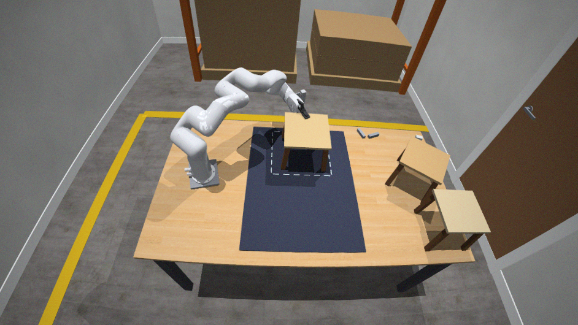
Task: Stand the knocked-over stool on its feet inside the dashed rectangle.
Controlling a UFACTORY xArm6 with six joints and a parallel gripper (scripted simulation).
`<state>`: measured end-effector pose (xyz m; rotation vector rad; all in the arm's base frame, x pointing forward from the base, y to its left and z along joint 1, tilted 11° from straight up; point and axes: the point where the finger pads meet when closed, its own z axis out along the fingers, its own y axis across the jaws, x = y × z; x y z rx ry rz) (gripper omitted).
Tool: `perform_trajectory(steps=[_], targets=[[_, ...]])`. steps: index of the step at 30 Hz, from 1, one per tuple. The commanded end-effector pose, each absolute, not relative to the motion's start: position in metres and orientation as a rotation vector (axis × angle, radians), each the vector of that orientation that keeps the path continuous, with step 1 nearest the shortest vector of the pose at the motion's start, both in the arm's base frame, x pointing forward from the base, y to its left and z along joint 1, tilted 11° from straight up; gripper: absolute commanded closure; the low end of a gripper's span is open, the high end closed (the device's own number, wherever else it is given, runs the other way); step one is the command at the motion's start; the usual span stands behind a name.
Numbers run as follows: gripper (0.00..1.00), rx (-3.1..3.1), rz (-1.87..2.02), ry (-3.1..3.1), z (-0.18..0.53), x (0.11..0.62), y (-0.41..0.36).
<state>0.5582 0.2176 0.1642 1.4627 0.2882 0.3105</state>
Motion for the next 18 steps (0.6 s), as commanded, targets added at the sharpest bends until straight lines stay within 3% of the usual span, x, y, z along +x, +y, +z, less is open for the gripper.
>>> perform_trajectory(steps=[1, 18], targets=[[0.79, 1.453, 0.31, 0.286, 0.164, 0.559, 0.221], [0.79, 1.407, 0.294, 0.296, 0.154, 0.561, 0.229]])
